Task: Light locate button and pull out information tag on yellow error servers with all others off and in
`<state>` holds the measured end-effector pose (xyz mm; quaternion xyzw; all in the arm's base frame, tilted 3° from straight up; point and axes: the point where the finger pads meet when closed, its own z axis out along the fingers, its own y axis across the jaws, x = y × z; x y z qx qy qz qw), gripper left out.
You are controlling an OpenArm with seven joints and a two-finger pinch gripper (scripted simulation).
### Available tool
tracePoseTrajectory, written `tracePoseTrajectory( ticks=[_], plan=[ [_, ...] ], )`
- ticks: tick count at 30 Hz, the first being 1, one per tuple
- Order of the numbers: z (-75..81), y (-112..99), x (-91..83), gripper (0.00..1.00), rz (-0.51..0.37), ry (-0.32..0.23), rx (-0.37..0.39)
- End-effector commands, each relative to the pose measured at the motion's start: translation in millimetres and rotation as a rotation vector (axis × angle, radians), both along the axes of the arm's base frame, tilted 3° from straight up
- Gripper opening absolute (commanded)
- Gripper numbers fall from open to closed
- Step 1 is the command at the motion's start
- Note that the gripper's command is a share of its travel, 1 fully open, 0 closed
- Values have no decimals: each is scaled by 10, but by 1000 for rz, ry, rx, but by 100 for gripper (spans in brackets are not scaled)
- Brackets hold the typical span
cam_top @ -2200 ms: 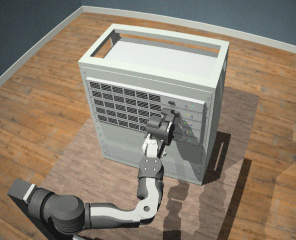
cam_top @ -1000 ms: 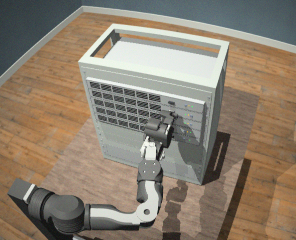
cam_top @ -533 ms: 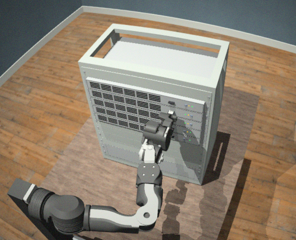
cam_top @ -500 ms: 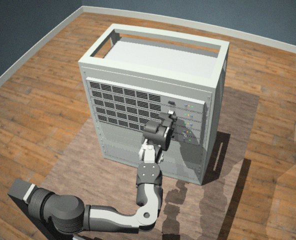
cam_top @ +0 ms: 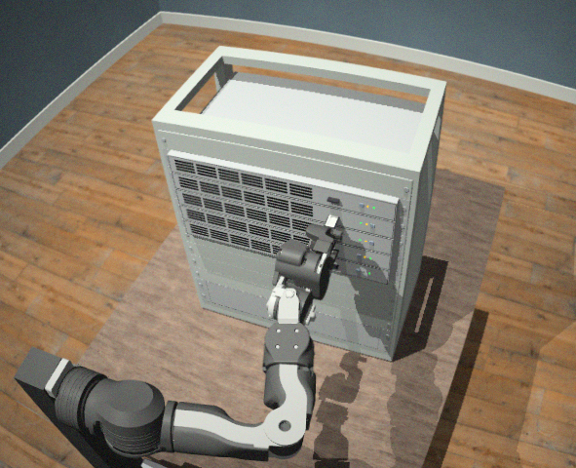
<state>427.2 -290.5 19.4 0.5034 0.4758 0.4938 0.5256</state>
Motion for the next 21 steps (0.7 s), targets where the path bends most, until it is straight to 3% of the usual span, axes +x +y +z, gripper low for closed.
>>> tracePoseTrajectory(
  ticks=[1, 10, 21],
  plan=[
    [21, 36, 0, 0, 13, -10, 0],
    [27, 32, -114, 0, 7, -16, 0],
    [20, 47, -121, 0, 13, -12, 0]
  ],
)
